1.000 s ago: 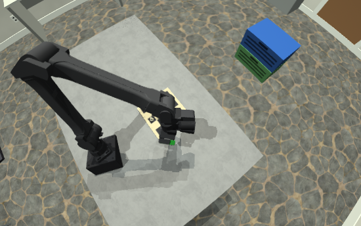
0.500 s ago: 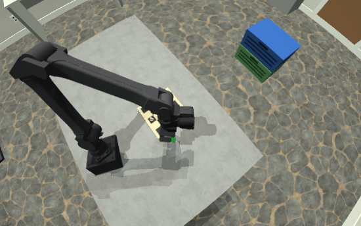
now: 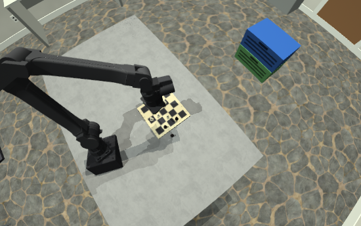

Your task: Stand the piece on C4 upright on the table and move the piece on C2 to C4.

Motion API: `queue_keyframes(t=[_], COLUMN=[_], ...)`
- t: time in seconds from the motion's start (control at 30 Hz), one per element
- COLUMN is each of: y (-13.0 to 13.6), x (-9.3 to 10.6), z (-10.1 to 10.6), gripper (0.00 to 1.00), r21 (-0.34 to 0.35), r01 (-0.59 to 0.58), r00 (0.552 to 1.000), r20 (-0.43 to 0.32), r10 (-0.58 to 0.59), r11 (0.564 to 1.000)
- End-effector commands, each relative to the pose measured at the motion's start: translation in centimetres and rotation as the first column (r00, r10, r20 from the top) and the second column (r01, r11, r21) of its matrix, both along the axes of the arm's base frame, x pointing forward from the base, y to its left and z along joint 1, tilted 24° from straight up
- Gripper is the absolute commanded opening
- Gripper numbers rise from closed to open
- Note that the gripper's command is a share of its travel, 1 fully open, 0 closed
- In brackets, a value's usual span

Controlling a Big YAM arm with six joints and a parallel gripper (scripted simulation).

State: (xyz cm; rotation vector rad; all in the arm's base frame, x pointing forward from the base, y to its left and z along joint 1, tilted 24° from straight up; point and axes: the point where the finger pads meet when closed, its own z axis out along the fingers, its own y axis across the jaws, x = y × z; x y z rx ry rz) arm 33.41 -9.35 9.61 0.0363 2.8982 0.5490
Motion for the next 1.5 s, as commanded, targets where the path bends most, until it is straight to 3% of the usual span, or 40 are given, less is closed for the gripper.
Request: queue_keyframes(t=[0.0, 0.13, 1.07, 1.47], y=[-1.0, -0.8, -0.8, 0.1], x=[-0.2, 0.4, 0.4, 0.3], z=[0.0, 1.0, 0.6, -0.5], gripper=[0.33, 0.33, 0.33, 0.33], r21=[-0.028, -0.045, -0.037, -0.027], r01=[-0.067, -0.079, -0.077, -0.075], r00=[0.997, 0.994, 0.995, 0.996], r20=[0.041, 0.069, 0.057, 0.040], r10=[0.068, 0.082, 0.079, 0.076], r11=[0.997, 0.996, 0.996, 0.997])
